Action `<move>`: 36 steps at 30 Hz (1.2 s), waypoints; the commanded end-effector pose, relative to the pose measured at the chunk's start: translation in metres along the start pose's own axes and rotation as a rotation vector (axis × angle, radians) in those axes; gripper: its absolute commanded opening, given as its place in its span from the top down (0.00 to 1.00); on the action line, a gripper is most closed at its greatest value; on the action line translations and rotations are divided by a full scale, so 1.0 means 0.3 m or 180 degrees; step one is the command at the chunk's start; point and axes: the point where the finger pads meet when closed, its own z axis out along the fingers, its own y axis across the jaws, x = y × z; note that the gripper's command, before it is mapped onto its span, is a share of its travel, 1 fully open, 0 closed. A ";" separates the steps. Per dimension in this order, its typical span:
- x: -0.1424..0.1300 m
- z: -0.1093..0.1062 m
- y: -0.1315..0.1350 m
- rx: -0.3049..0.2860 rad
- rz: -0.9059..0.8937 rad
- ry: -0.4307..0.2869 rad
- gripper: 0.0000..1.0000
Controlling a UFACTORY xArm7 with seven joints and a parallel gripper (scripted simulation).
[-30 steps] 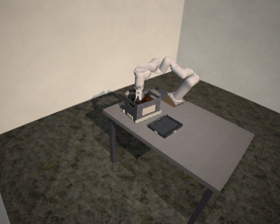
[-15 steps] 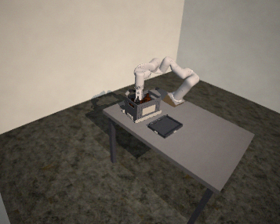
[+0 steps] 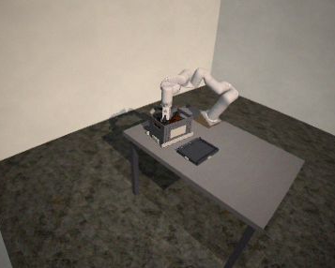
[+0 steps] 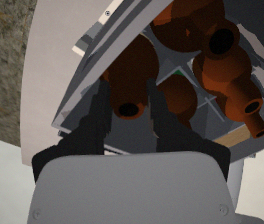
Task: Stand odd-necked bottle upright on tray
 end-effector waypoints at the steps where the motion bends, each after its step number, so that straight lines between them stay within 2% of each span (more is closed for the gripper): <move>1: 0.002 -0.007 -0.002 0.0009 0.0001 0.0011 1.00; 36: 0.002 -0.018 -0.002 0.0009 0.0001 0.0011 1.00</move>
